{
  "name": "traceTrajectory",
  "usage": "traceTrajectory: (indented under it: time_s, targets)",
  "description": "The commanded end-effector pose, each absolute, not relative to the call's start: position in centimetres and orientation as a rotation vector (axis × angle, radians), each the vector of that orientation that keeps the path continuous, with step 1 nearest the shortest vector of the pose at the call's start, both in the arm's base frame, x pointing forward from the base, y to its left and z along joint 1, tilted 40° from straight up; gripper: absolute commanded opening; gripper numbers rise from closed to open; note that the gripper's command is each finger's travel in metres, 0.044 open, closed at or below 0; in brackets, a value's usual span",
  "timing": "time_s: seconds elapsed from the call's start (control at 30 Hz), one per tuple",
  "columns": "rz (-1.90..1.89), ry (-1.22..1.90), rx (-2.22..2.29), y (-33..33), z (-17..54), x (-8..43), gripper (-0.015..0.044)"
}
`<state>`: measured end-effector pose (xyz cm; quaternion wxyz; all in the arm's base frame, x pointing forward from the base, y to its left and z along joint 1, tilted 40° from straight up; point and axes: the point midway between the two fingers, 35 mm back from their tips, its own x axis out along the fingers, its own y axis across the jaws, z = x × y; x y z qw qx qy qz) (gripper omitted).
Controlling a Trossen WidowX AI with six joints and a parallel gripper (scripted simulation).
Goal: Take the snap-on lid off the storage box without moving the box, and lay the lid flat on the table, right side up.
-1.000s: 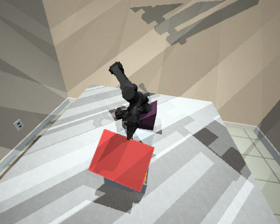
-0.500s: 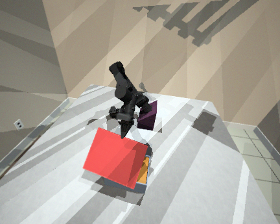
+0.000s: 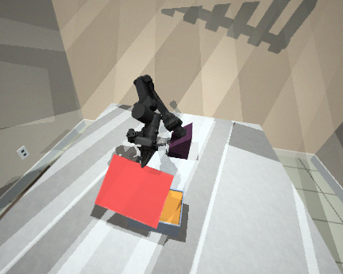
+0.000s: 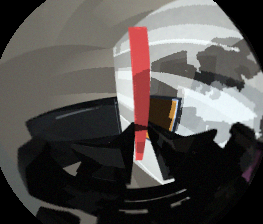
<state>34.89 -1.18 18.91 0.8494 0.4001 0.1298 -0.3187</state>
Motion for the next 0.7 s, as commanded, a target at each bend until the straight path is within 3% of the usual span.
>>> traceTrajectory:
  time_s: [0.0, 0.67]
  targets:
    - [-0.653, 0.26, 0.853, -1.7, 20.3, 34.9, 0.0]
    - [-0.653, 0.259, 0.852, -4.7, 22.8, 34.3, 0.0]
